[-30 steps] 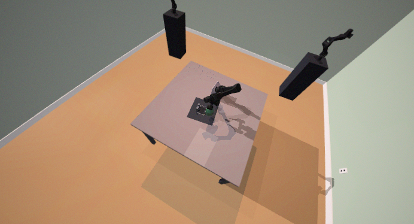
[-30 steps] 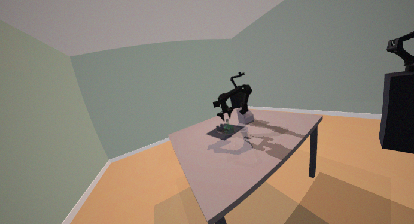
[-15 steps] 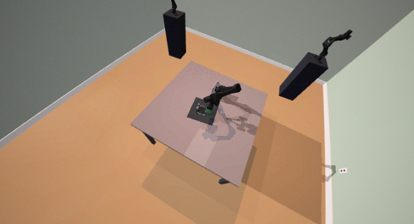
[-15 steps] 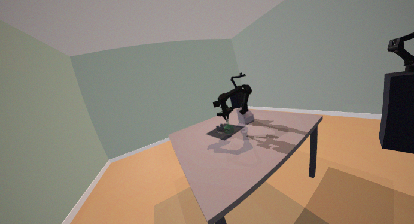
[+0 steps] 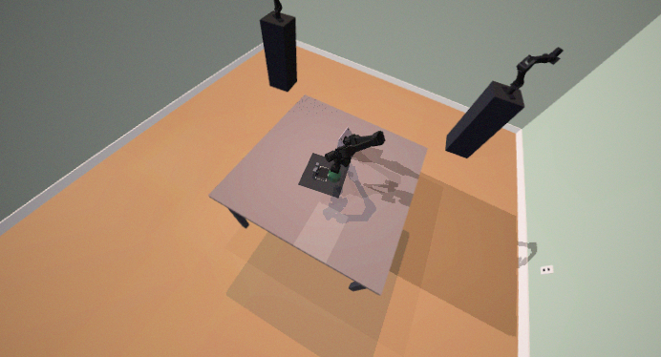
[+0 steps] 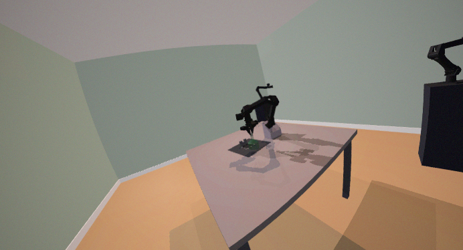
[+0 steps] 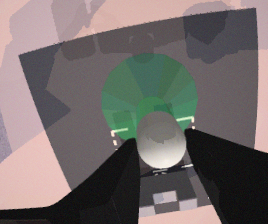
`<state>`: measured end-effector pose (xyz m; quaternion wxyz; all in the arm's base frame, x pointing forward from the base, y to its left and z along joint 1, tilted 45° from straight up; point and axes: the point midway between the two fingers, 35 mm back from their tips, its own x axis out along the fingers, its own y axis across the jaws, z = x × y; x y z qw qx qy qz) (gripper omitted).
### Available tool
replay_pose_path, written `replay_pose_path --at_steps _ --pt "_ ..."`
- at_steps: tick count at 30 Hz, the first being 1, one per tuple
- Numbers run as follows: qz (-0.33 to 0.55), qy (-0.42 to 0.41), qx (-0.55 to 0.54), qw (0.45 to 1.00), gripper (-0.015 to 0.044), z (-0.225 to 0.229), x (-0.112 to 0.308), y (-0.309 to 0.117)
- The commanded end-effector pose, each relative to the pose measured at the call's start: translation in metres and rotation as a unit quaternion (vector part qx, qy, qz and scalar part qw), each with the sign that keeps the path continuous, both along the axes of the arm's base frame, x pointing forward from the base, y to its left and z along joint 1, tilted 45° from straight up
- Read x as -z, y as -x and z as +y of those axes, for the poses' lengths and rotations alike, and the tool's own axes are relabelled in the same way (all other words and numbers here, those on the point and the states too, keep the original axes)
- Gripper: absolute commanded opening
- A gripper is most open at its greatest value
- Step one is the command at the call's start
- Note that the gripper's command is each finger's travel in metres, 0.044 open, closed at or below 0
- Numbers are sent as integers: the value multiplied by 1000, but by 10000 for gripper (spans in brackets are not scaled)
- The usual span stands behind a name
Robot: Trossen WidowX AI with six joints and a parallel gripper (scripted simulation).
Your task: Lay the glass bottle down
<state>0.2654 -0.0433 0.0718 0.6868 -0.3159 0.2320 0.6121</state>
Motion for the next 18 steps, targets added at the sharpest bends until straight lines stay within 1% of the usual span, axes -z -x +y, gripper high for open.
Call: replay_pose_path --at_steps 1,18 --pt "0 0 0 1000 109 -1 1 0" --pt "1 -13 -2 1000 109 -16 9 -1"
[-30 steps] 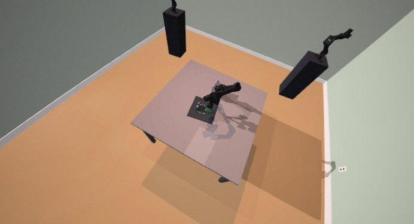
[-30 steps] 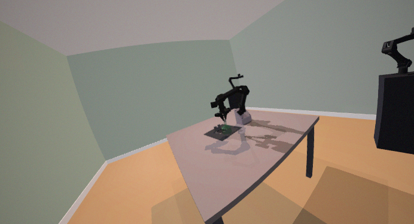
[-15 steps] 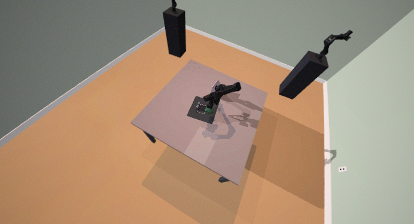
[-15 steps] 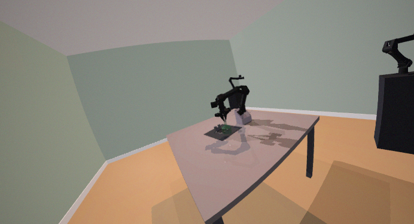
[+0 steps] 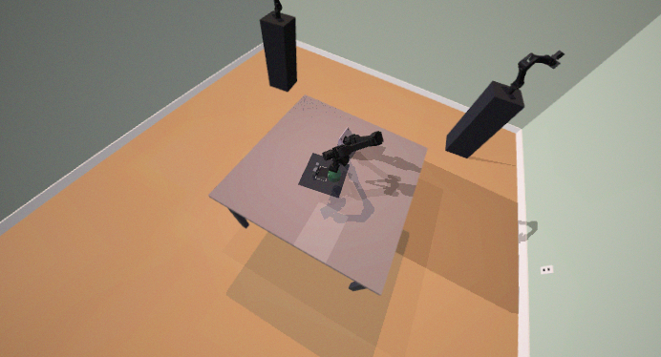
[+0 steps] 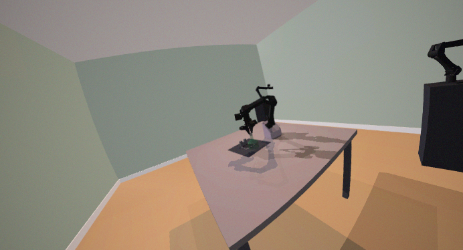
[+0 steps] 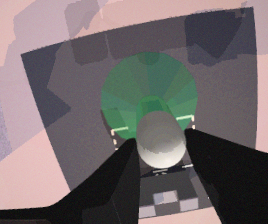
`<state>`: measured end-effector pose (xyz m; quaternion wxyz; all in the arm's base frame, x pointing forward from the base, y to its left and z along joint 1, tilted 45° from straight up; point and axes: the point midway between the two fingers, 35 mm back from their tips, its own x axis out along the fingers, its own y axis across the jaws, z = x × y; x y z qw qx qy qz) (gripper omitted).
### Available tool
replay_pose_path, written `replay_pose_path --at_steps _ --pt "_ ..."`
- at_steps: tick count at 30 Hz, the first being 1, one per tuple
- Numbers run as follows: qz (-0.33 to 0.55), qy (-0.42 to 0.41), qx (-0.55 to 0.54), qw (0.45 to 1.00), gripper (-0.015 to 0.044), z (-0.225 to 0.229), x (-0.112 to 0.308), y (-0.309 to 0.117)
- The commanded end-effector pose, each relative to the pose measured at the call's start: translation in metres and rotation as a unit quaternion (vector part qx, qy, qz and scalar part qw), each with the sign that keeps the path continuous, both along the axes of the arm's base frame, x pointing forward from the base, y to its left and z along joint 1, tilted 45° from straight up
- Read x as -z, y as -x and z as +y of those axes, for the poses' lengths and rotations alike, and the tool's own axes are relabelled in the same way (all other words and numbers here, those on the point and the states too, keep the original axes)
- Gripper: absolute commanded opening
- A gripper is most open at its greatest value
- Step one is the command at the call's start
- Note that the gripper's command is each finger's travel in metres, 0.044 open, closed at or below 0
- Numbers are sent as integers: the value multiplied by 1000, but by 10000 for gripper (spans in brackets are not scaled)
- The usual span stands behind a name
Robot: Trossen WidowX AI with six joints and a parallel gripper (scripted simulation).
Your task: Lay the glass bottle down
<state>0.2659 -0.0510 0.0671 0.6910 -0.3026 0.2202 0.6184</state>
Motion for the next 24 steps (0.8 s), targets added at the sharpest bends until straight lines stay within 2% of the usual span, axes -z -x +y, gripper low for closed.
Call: replay_pose_path --at_steps 1,24 --pt "0 5 1 1000 109 -9 5 0" --pt "2 -22 0 1000 109 -22 14 -1"
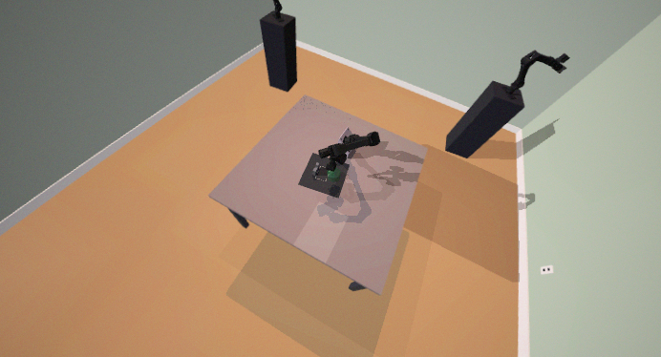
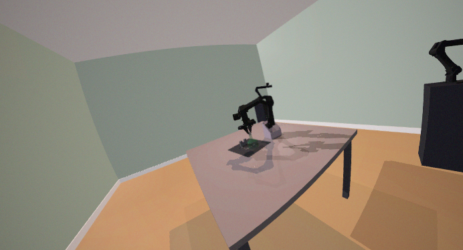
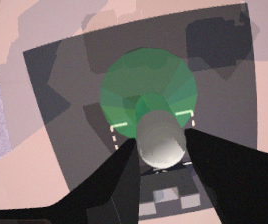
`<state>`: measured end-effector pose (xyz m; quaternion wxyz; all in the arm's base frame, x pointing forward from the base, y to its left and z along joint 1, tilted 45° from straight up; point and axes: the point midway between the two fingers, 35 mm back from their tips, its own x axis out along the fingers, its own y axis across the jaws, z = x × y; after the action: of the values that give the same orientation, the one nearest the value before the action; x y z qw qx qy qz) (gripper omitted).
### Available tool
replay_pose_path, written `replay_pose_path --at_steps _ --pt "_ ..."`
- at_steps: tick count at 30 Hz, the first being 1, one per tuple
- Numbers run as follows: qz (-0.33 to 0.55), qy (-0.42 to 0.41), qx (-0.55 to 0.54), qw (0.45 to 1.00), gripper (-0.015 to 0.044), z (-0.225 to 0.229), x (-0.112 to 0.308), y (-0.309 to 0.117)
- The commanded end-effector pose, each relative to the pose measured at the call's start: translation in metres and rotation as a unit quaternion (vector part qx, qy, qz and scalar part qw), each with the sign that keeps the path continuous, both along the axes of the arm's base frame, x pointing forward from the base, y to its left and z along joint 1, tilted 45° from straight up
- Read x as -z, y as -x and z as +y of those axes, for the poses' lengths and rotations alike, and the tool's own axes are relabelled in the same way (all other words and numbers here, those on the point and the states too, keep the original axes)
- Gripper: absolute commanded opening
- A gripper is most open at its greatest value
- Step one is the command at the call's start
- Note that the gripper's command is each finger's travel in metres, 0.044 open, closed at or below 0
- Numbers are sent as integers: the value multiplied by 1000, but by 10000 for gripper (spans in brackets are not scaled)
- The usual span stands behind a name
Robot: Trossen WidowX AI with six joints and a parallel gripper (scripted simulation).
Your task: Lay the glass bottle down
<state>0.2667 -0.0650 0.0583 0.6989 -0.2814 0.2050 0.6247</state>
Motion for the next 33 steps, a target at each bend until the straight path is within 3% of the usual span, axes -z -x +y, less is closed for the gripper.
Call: replay_pose_path --at_steps 1,33 --pt "-1 5 0 1000 109 -8 6 0" --pt "5 -27 5 1000 109 -29 24 -2"
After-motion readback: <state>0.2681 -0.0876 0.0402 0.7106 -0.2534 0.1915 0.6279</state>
